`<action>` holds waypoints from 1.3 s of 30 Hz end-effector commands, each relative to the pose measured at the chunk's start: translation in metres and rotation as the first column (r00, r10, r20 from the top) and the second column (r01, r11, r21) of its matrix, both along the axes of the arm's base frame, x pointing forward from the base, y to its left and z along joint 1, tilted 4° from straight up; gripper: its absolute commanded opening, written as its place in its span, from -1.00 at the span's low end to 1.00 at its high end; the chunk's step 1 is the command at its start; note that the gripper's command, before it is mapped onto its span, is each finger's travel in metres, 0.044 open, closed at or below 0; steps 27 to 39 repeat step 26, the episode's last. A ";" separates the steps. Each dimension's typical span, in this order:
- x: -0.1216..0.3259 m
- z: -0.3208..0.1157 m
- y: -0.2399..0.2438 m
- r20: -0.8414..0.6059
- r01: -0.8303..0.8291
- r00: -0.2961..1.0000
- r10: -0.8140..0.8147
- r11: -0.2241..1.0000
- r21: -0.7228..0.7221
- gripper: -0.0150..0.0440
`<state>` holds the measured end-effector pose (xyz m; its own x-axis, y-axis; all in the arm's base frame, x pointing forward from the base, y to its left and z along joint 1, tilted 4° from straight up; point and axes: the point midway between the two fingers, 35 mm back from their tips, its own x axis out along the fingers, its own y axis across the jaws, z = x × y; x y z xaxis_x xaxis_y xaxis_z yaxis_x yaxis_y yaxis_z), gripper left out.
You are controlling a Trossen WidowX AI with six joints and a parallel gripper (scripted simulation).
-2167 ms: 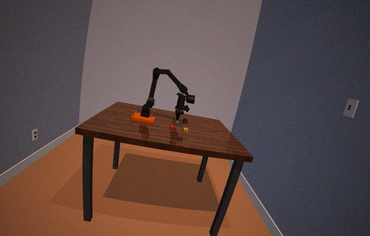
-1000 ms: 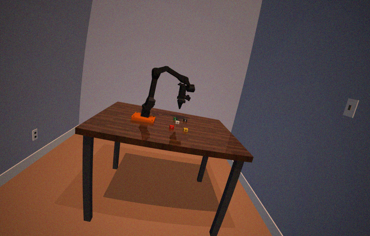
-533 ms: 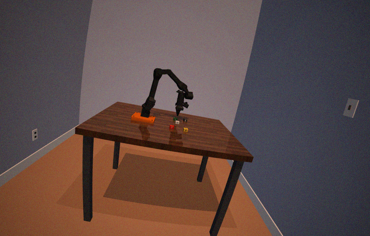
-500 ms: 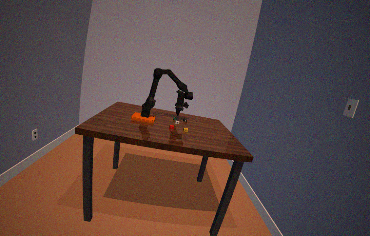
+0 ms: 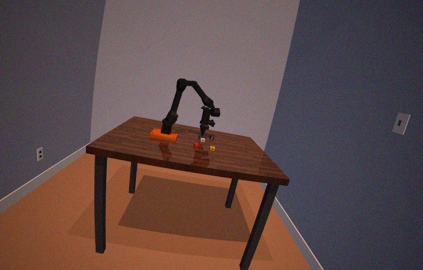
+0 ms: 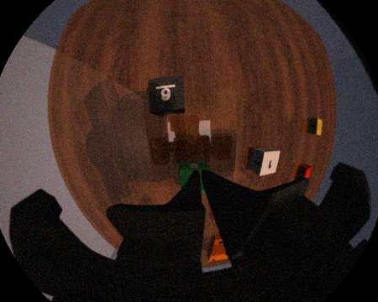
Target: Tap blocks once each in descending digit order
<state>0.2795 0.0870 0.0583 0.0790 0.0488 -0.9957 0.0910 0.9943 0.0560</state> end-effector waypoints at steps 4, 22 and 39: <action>0.000 0.001 0.000 0.000 0.000 1.000 0.000 1.000 -0.001 -0.42; -0.028 0.110 0.083 -0.006 0.005 1.000 -0.005 1.000 0.002 0.56; -0.028 0.110 0.083 -0.006 0.005 1.000 -0.005 1.000 0.002 0.82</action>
